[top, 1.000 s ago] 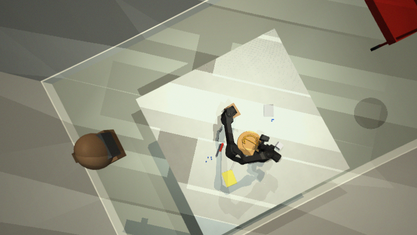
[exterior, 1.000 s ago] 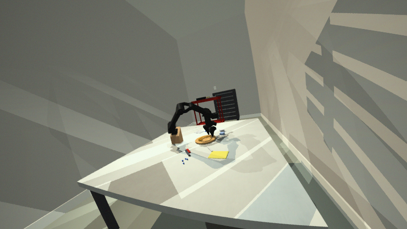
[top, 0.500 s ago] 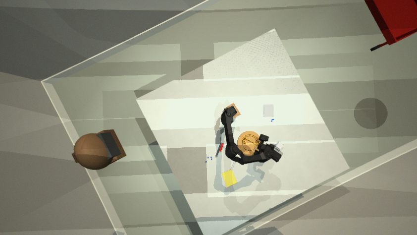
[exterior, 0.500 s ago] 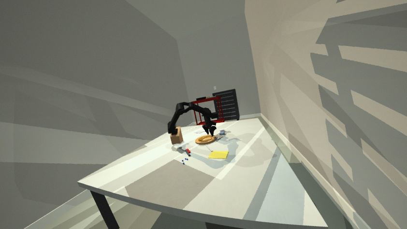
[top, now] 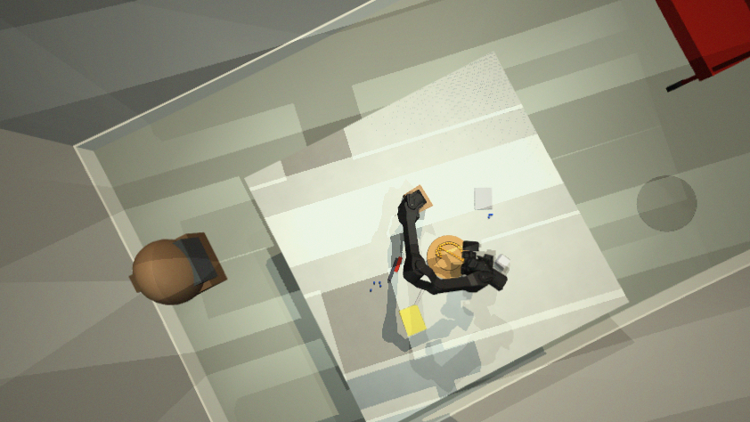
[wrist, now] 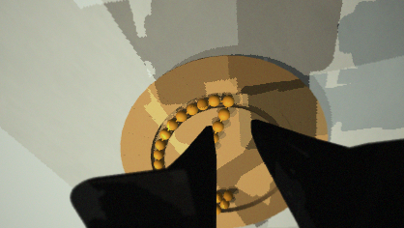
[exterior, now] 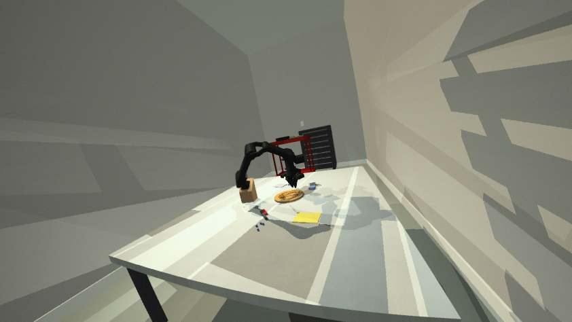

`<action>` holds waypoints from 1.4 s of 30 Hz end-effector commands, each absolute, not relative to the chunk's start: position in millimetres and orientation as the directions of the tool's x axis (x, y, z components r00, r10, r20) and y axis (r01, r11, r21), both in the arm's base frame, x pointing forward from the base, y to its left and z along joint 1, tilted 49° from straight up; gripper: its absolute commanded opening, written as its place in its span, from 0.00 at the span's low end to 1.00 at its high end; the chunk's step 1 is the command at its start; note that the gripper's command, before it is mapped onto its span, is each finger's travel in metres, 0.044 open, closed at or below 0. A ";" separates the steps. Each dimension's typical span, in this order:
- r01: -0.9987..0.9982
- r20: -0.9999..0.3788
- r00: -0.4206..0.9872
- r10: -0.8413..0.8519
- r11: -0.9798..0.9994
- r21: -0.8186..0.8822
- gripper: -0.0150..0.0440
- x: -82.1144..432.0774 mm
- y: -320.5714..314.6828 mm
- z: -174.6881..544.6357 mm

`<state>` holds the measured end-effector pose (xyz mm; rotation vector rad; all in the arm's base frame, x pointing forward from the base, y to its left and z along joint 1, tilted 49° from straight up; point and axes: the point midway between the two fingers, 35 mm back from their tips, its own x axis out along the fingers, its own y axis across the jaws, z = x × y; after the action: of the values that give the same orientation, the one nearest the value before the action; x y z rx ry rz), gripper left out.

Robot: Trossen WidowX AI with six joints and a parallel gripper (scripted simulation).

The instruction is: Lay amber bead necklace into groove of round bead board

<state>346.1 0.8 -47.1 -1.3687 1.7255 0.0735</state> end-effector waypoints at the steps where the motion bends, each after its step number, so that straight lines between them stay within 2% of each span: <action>1: -0.801 -0.664 0.022 -0.747 0.384 -0.459 0.46 346.1 0.8 -47.1; 26: -0.804 -0.662 0.018 -0.749 0.383 -0.454 0.46 345.2 -23.4 -68.0; 31: -0.802 -0.667 0.015 -0.745 0.389 -0.453 0.25 345.4 -21.6 -66.6; 42: -0.802 -0.667 0.015 -0.745 0.389 -0.453 0.25 345.4 -21.6 -66.6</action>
<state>345.2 -22.1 -66.9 -1.3635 1.7336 0.0780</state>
